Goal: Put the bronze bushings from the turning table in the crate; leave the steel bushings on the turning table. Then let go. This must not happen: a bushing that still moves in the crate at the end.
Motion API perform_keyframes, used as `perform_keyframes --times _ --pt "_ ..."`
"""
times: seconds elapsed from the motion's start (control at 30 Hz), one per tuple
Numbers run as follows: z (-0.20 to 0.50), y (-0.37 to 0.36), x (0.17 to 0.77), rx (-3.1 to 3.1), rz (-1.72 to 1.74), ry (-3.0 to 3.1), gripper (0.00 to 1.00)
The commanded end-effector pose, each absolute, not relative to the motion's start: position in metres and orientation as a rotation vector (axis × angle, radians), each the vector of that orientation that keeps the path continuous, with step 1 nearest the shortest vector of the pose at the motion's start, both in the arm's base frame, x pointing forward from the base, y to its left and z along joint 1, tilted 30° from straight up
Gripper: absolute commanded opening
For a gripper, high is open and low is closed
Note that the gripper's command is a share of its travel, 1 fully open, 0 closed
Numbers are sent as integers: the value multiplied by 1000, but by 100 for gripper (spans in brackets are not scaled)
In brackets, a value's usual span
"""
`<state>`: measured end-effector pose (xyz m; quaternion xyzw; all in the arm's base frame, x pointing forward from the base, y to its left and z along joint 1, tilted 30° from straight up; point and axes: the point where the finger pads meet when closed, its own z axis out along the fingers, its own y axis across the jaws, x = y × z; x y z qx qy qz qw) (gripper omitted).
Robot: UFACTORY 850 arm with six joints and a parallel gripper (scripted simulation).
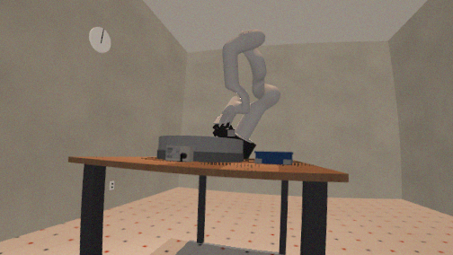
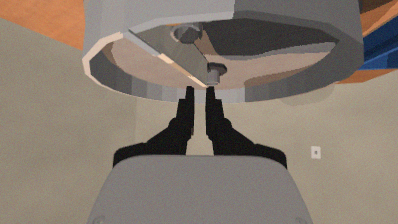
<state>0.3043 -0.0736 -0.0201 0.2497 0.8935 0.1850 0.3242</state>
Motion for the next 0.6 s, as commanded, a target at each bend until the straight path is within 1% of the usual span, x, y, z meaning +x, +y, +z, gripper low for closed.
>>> perform_keyframes --times 0.0,0.57 --pt "-21 -75 304 652 492 2343 13" --pt "-22 -76 304 652 492 2343 13"
